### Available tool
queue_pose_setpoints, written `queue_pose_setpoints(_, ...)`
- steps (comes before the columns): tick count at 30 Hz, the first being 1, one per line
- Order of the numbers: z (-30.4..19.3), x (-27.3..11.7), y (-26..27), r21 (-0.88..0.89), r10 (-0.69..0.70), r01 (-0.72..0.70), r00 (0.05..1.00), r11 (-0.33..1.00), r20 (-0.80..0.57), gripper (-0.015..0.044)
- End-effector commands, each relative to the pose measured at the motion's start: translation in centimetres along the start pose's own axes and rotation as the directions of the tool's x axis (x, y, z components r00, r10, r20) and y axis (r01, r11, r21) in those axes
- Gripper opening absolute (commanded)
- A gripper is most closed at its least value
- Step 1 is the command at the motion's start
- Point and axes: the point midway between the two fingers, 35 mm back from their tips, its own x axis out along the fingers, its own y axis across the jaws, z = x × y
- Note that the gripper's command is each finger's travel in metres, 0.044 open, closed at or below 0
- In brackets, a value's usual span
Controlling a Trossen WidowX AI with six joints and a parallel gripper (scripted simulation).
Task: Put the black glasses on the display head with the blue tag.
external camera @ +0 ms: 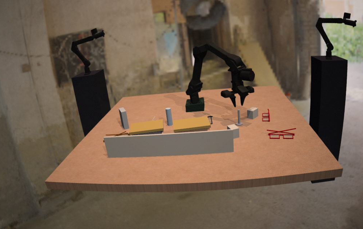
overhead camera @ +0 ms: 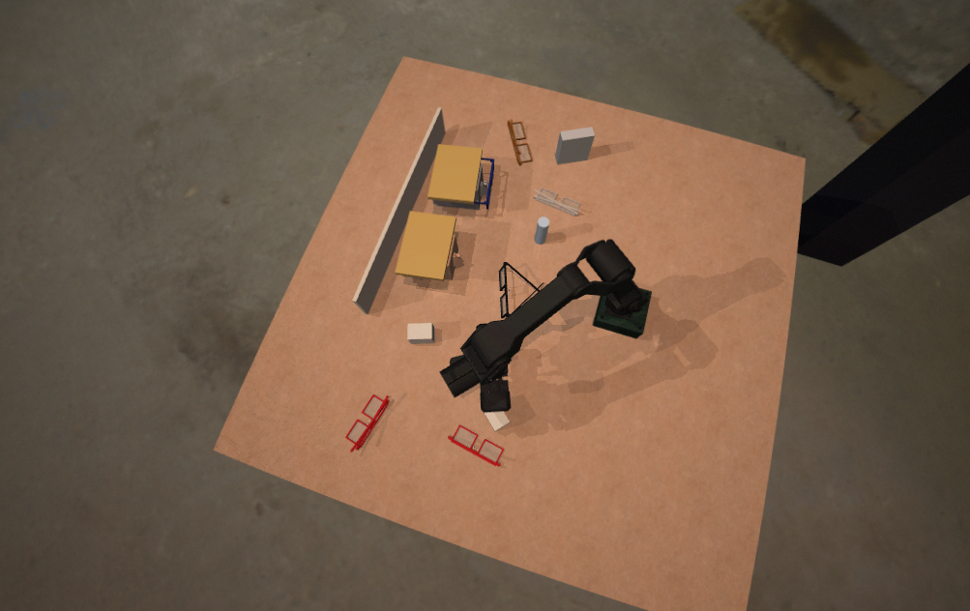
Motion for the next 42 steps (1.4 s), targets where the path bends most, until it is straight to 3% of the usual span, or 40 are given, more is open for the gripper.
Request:
queue_pose_setpoints(1,0.1,0.0,-2.2,-0.137,-0.002,0.002,1.000,0.991,-0.002,0.0200)
queue_pose_setpoints(6,-0.1,0.0,-6.9,-0.478,-0.007,0.004,1.000,0.878,-0.003,0.0200)
queue_pose_setpoints(12,-1.4,0.1,-12.2,-0.803,-0.013,0.004,1.000,0.596,-0.004,0.0200)
queue_pose_setpoints(18,-3.5,0.4,-17.0,-0.979,-0.019,-0.003,1.000,0.205,-0.007,0.0200)
queue_pose_setpoints(22,-4.7,0.5,-18.7,-0.999,-0.022,-0.008,1.000,0.033,-0.008,0.0200)
queue_pose_setpoints(36,-4.9,0.5,-18.7,-1.000,-0.023,-0.008,1.000,0.027,-0.009,0.0200)
queue_pose_setpoints(39,-4.9,0.5,-18.7,-1.000,-0.023,-0.008,1.000,0.027,-0.009,0.0121)
queue_pose_setpoints(42,-4.9,0.5,-18.7,-1.000,-0.023,-0.008,1.000,0.027,-0.009,0.0120)
